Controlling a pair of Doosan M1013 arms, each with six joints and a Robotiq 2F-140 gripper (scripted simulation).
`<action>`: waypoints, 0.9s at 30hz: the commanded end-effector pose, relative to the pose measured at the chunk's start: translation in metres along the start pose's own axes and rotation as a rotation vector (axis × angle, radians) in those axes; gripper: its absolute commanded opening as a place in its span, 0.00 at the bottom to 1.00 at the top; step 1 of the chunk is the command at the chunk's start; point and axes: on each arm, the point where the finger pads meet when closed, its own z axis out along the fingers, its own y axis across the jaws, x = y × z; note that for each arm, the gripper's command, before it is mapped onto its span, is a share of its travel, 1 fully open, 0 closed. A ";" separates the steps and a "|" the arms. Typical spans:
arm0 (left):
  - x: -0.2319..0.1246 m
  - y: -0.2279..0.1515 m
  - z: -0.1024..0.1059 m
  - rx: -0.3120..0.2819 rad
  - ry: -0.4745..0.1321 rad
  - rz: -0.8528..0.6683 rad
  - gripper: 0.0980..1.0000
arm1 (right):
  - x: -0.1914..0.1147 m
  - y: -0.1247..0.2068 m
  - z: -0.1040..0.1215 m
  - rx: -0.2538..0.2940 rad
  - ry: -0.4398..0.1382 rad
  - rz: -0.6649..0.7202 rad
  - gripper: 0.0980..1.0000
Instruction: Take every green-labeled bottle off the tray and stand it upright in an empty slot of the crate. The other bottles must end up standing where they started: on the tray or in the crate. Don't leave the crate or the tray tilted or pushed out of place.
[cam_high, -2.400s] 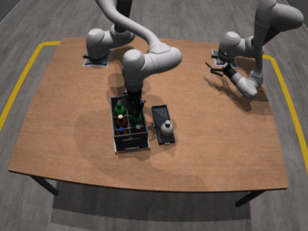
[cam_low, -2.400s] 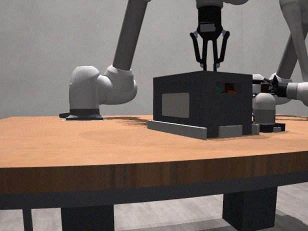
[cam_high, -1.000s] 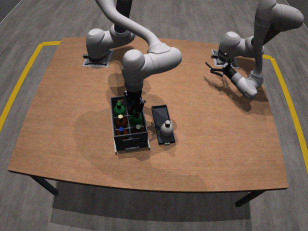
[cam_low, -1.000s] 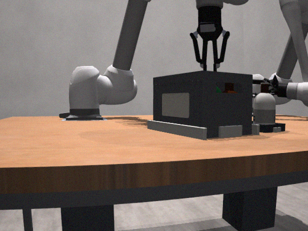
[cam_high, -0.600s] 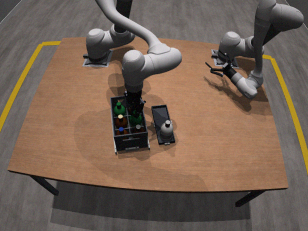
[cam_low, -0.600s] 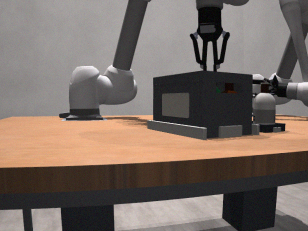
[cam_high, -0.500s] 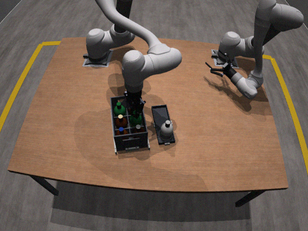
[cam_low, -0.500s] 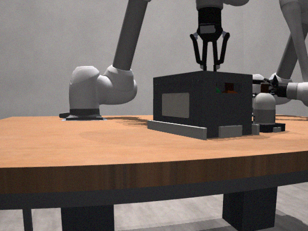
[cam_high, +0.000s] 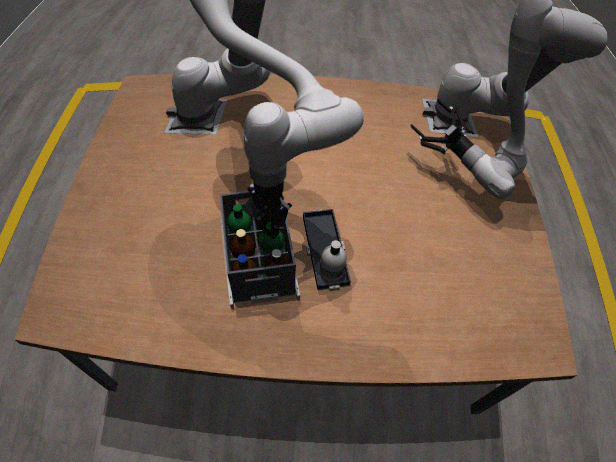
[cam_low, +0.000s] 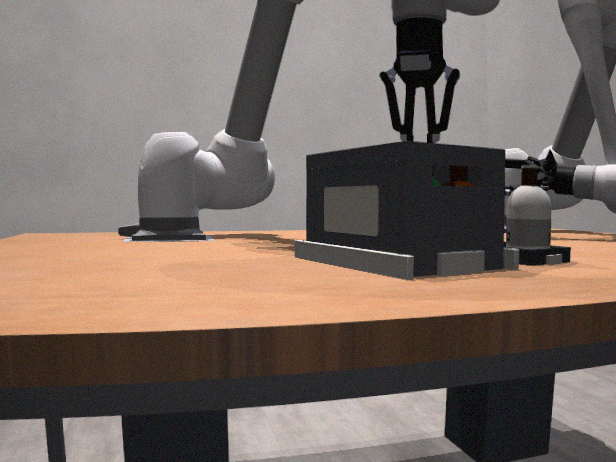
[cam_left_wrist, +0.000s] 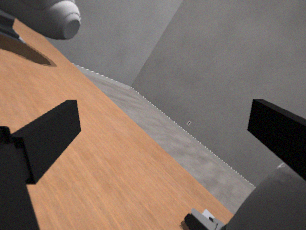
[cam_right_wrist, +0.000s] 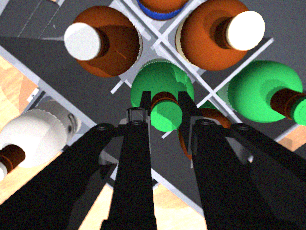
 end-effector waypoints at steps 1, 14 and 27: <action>0.000 0.000 0.000 0.000 0.000 0.000 1.00 | 0.000 0.000 0.000 0.002 0.000 0.000 0.00; 0.000 0.000 0.000 0.000 0.000 0.000 1.00 | 0.000 0.000 0.005 0.002 0.000 0.000 0.00; 0.000 0.000 0.000 0.000 0.000 0.000 1.00 | 0.000 0.000 0.007 0.002 0.000 0.000 0.00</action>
